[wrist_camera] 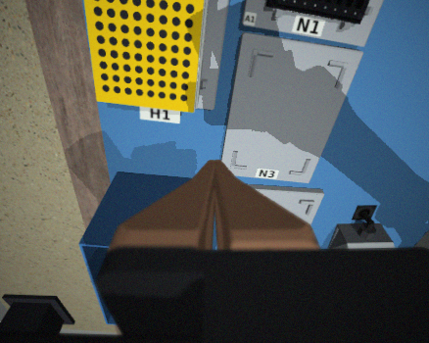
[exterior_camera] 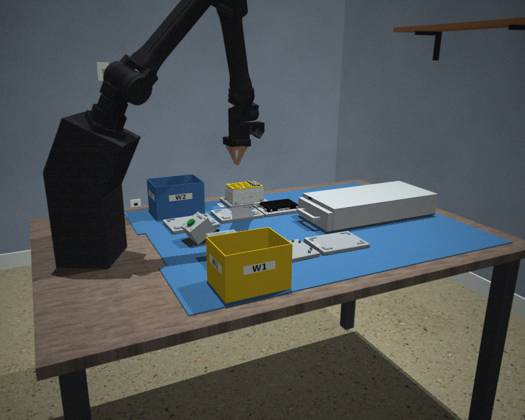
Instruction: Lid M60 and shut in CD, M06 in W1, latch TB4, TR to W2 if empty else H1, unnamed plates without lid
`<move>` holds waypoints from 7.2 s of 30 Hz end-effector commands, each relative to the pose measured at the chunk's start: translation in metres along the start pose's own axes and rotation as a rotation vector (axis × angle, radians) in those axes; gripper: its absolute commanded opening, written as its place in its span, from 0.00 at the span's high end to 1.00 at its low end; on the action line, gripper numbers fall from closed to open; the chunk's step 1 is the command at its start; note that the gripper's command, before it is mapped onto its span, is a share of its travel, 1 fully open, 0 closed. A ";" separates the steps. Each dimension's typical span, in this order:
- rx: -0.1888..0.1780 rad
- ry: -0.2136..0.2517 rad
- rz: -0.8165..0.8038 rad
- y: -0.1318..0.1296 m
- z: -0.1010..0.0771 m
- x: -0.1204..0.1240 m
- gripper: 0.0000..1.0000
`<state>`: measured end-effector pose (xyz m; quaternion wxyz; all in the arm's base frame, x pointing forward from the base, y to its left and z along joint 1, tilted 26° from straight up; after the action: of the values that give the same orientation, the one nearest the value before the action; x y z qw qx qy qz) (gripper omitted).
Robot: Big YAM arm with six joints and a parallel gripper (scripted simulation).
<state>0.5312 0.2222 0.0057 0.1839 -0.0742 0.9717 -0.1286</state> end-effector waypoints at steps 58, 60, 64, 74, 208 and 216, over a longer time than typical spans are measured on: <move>-0.001 -0.025 0.000 -0.122 -0.012 0.177 1.00; -0.001 -0.024 0.000 -0.126 -0.012 0.184 1.00; 0.000 -0.024 -0.001 -0.132 -0.012 0.194 1.00; 0.002 -0.022 -0.002 -0.151 -0.013 0.226 1.00; 0.005 0.003 -0.011 -0.200 0.088 0.311 1.00; 0.005 0.004 -0.011 -0.200 0.094 0.312 1.00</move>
<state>0.2940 -0.0456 -0.1253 0.1769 -0.0771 0.9725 -0.1303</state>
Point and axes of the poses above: the point where the finger pads meet when closed, its own z axis out along the fingers, its own y axis across the jaws, x = y × z, the point moved 5 cm from there along -z, back along the fingers, and after that the axes turned 6 degrees about -z, right-handed, at the moved point
